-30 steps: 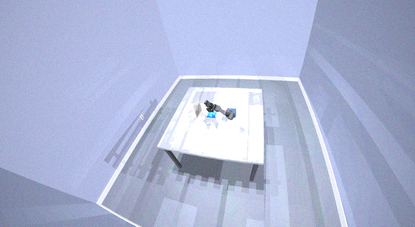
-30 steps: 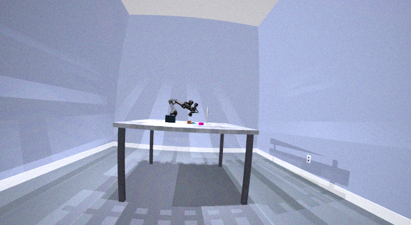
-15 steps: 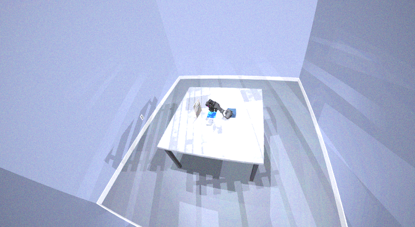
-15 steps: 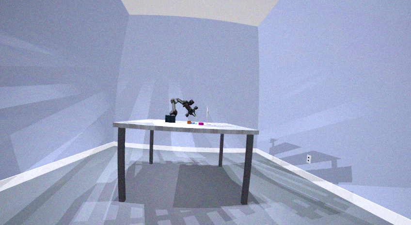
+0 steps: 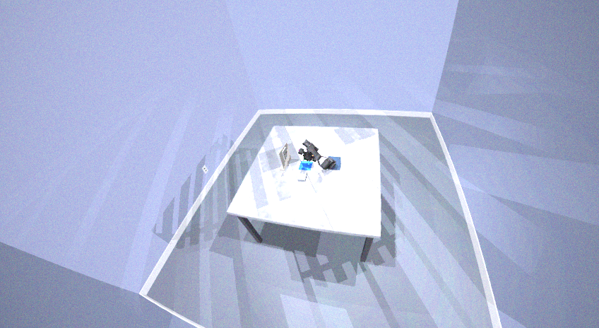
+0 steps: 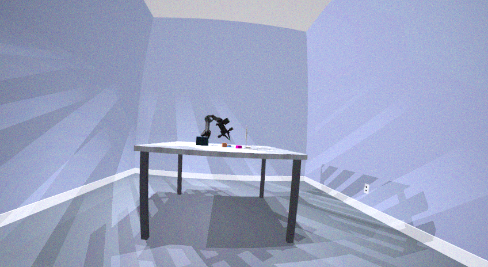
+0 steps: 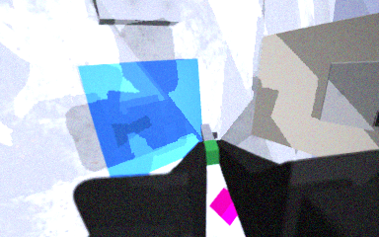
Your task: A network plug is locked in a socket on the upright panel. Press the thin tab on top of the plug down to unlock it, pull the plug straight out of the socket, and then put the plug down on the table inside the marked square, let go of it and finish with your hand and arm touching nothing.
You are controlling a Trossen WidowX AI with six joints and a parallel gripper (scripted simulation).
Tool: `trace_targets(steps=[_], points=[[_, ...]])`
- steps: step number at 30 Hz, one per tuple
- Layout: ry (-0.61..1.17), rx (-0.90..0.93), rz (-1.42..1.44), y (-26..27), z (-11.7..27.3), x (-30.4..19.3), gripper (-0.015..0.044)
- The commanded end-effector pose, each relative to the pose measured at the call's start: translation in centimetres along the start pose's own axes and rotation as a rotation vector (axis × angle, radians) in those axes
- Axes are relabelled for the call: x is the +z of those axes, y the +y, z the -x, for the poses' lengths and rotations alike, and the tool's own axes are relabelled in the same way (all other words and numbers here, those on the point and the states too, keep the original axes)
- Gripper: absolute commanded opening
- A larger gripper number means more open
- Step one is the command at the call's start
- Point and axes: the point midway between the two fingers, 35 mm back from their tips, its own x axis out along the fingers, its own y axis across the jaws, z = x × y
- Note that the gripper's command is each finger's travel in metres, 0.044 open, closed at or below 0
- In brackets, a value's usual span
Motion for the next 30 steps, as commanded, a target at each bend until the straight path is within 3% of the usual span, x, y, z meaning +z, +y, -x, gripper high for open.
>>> trace_targets(steps=[1, 30], points=[[-0.049, -0.003, 0.006, 0.0, 0.3, 0.4, 0.0], [-0.046, 0.0, 0.007, 1.6, -2.3, 0.3, 0.0]])
